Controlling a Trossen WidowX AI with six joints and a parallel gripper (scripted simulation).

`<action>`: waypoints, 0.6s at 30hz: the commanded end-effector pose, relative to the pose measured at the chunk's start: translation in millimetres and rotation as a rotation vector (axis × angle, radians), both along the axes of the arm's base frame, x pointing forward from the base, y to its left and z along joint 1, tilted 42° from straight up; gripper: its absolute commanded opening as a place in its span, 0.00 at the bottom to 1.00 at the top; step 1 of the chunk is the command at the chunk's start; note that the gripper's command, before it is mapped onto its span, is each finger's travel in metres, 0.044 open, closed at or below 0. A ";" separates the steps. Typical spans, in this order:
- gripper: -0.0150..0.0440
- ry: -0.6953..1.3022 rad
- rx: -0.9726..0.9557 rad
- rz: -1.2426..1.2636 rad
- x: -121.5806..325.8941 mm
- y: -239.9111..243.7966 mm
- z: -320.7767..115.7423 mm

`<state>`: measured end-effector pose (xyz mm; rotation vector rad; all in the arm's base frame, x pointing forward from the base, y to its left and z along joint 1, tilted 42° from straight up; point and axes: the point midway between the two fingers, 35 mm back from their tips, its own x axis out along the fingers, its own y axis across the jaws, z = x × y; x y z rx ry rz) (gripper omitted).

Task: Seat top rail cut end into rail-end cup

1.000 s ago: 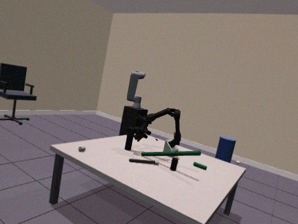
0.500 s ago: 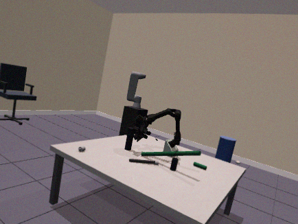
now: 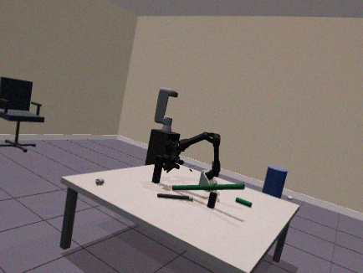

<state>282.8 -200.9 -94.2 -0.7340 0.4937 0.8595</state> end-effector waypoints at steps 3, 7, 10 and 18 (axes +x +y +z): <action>0.25 0.001 0.000 -0.001 0.0 0.0 0.0; 0.30 0.001 0.000 -0.001 0.0 0.0 0.0; 0.43 0.001 0.000 -0.001 0.0 0.0 0.0; 0.79 0.001 0.001 -0.001 0.3 0.0 4.3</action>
